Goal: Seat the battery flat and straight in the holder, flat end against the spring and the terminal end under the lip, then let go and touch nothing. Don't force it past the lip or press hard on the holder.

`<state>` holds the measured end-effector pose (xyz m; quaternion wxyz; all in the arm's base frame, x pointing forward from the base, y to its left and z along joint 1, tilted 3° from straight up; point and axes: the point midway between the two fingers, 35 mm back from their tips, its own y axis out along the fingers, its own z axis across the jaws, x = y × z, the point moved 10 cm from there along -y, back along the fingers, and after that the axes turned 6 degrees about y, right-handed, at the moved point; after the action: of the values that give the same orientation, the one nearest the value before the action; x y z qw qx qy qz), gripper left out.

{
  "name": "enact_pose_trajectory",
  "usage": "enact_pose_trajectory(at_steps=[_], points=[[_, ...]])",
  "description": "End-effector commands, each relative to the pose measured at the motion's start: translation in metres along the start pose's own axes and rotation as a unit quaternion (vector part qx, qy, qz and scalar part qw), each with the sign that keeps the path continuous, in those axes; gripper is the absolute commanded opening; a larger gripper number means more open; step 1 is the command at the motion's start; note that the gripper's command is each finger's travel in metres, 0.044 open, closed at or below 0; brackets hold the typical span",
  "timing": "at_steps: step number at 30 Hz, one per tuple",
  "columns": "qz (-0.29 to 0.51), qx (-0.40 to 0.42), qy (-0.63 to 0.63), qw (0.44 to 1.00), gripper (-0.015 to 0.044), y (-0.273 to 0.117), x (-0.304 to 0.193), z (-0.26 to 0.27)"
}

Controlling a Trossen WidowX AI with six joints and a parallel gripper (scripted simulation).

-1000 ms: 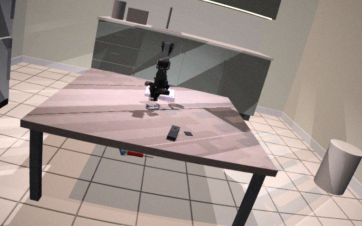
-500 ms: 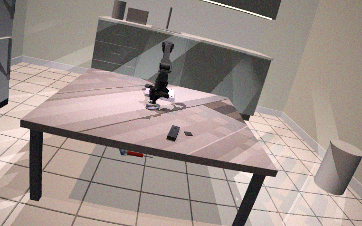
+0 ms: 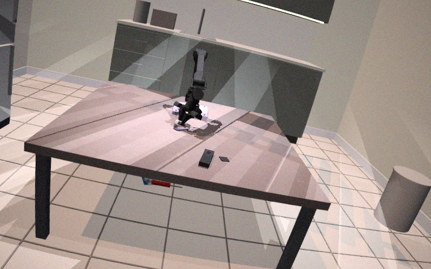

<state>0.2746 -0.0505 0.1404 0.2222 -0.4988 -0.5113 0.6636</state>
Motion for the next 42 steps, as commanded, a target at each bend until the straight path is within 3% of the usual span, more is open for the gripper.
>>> enact_pose_trajectory(at_steps=[1, 13, 42], points=[[0.019, -0.002, 0.004, 1.0, 0.0065, 0.001, 0.005, 0.0], [0.071, -0.003, 0.008, 0.997, 0.0065, 0.005, 0.022, 0.002], [0.072, 0.0, 0.009, 0.997, 0.0065, 0.0, 0.044, 0.003]])
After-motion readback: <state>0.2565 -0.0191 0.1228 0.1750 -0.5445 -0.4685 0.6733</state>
